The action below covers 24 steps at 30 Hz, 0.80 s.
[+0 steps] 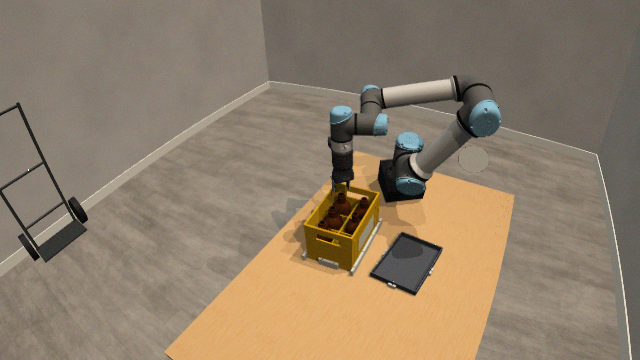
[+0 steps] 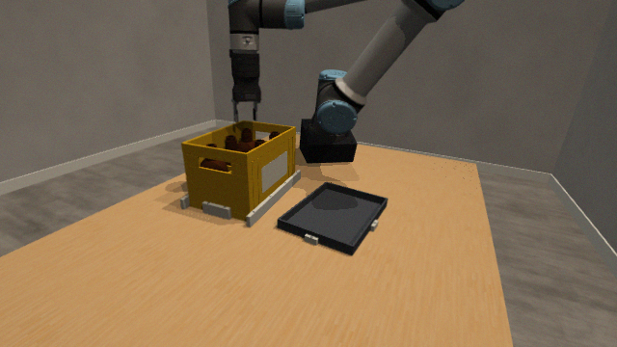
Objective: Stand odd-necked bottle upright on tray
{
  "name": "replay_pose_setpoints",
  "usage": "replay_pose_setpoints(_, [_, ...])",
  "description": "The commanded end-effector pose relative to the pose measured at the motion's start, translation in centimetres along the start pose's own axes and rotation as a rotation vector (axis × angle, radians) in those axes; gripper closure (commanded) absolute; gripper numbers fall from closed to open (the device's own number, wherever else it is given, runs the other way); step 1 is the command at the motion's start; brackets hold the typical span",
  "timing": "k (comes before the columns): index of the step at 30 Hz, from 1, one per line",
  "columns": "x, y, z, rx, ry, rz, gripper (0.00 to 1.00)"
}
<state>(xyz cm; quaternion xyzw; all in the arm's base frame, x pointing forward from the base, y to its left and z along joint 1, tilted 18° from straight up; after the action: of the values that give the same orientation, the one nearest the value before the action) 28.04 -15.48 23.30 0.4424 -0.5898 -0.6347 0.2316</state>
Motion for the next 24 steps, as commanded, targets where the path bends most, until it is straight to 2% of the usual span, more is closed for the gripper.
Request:
replay_pose_setpoints(1, [0.0,1.5,0.0,0.0,0.001,-0.001,0.0])
replay_pose_setpoints(9, [0.0,3.3,0.0,0.0,0.001,-0.001,0.0])
replay_pose_setpoints(19, [0.0,3.7,0.0,0.0,0.001,-0.001,0.0])
replay_pose_setpoints(20, [0.0,3.7,0.0,0.0,0.001,-0.001,1.0])
replay_pose_setpoints(24, [0.0,3.7,0.0,0.0,0.001,-0.001,1.0])
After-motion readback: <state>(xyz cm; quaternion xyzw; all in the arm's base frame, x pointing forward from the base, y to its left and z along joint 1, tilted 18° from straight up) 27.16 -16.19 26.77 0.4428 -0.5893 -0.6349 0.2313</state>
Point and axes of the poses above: the point where the finger pads meet when closed, its own y axis back along the fingers, its own z axis across the jaws, x = y × z, the point moved 9 cm from there along y, back along the fingers, and after that the axes turned 3 degrees about y, right-handed, at the moved point
